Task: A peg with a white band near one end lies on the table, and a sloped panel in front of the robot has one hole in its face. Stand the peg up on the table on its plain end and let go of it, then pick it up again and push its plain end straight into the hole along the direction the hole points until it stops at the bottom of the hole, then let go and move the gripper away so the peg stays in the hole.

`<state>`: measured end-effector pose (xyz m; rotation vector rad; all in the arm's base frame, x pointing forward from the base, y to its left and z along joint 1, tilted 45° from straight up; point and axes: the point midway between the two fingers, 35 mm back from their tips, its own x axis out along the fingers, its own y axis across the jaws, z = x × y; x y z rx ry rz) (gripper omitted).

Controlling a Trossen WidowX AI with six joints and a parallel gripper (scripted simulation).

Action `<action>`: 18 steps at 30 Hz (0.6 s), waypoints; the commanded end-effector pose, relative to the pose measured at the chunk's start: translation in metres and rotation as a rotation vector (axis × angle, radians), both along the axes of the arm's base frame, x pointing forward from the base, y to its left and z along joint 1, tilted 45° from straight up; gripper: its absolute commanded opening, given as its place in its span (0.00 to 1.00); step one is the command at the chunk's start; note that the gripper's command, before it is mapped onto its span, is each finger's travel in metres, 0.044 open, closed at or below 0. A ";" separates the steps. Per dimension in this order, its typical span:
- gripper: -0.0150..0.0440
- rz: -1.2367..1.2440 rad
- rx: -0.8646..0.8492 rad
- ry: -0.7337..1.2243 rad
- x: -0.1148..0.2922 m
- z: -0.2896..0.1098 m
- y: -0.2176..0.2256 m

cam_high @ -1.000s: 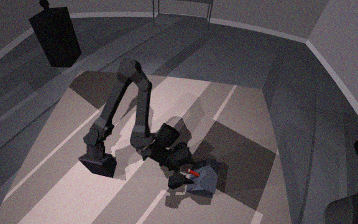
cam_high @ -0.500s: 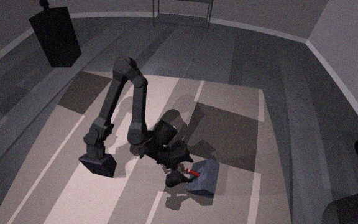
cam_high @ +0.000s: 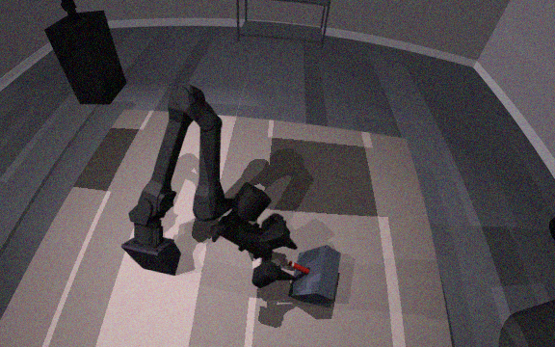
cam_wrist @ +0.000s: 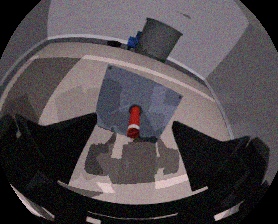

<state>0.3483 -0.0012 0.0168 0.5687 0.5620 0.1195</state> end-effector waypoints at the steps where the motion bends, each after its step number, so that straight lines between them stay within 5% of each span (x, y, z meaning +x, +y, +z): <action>1: 1.00 0.002 -0.002 -0.001 -0.004 0.003 -0.002; 18: 1.00 0.000 -0.003 -0.001 -0.015 0.011 -0.006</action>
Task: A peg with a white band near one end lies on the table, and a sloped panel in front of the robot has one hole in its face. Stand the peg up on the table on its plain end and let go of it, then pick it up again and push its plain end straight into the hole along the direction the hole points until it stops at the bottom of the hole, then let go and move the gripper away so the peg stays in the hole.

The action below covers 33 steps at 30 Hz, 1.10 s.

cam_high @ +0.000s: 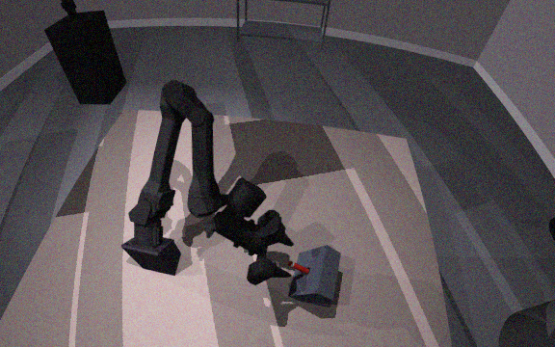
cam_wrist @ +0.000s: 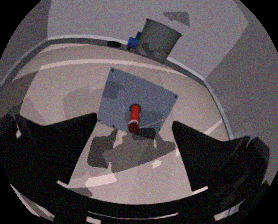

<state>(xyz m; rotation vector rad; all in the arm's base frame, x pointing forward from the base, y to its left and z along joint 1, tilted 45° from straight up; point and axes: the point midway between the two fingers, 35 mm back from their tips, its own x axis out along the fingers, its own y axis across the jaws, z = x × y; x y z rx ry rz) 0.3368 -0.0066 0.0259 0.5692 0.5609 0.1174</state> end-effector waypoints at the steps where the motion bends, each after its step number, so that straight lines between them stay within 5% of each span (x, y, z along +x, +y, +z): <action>1: 1.00 0.002 -0.002 -0.001 -0.004 0.002 -0.001; 33: 1.00 -0.002 -0.002 -0.003 -0.024 0.016 -0.009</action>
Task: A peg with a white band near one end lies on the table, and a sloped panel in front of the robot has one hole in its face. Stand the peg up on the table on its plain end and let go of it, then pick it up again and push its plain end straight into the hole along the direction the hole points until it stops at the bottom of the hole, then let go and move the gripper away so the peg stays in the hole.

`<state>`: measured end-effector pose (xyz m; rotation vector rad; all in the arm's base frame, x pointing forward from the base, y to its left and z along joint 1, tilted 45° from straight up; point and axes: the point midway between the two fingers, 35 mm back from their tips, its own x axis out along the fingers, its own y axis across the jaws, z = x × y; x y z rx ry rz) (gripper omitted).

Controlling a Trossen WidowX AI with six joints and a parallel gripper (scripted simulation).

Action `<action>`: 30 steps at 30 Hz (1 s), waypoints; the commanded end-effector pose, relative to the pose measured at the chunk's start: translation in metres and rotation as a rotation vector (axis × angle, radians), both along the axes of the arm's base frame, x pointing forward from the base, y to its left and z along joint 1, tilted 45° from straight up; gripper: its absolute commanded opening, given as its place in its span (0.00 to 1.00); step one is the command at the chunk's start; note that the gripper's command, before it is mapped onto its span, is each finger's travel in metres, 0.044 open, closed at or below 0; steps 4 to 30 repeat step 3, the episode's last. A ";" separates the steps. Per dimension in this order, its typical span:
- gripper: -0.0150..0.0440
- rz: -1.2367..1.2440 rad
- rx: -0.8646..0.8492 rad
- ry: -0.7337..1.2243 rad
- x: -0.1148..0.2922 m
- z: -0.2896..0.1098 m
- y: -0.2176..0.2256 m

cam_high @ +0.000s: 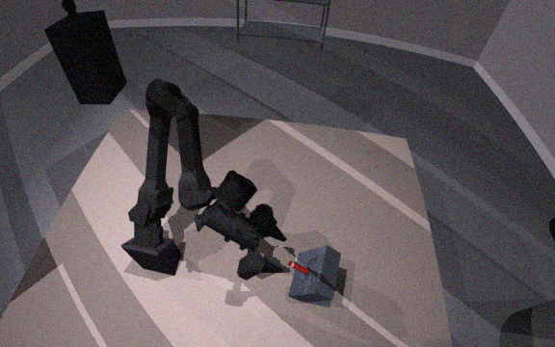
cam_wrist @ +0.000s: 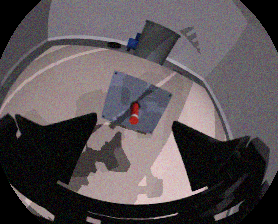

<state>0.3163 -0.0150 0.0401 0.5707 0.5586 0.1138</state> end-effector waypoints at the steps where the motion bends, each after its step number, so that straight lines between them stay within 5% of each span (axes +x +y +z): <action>1: 1.00 0.002 -0.002 -0.002 -0.004 0.002 -0.001; 30: 1.00 0.002 -0.002 -0.002 -0.005 0.003 -0.001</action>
